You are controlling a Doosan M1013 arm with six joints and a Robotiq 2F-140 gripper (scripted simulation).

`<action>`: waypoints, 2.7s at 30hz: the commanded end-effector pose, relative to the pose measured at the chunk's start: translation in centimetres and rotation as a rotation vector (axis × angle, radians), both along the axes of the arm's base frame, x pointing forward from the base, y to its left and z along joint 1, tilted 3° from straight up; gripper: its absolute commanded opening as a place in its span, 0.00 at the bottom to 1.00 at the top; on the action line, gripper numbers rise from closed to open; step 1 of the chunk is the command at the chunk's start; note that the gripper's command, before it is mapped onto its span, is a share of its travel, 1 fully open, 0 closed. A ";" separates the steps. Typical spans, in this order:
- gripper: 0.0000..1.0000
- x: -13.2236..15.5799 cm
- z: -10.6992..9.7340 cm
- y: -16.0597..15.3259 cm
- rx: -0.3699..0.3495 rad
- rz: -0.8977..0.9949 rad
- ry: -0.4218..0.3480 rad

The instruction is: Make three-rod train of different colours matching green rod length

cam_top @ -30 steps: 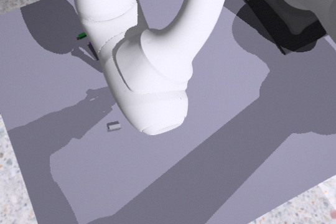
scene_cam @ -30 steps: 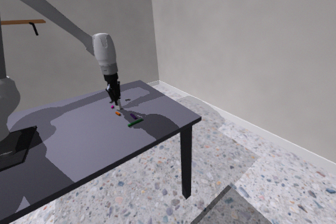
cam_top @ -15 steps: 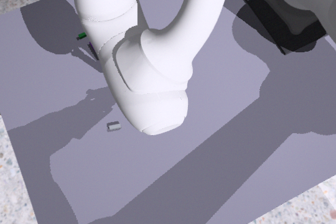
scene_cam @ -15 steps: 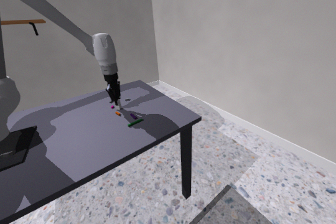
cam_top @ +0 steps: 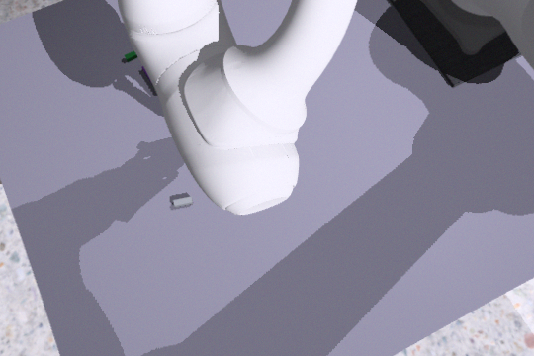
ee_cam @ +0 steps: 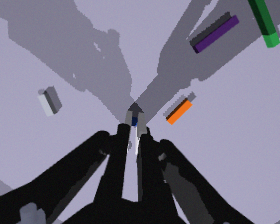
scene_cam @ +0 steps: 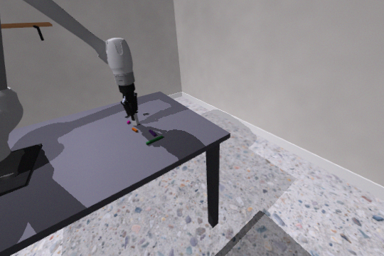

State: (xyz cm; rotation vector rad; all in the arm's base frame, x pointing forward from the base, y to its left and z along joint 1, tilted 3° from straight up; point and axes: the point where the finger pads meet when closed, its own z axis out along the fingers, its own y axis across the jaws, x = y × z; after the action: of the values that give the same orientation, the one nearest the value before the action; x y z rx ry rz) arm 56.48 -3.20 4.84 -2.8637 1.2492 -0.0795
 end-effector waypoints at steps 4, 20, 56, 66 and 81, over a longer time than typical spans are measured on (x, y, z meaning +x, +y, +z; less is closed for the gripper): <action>0.08 0.0 0.0 0.0 0.000 0.000 0.000; 0.15 0.0 0.0 0.0 0.000 0.000 0.000; 1.00 -0.5 9.0 0.1 0.000 0.000 0.000; 1.00 -0.5 9.0 0.1 0.000 0.000 0.000; 1.00 -0.5 9.0 0.3 0.002 -0.033 0.000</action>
State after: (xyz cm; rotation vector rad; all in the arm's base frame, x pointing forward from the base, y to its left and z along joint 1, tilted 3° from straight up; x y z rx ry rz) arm 56.01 -3.01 13.81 -2.8507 1.2766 -0.0791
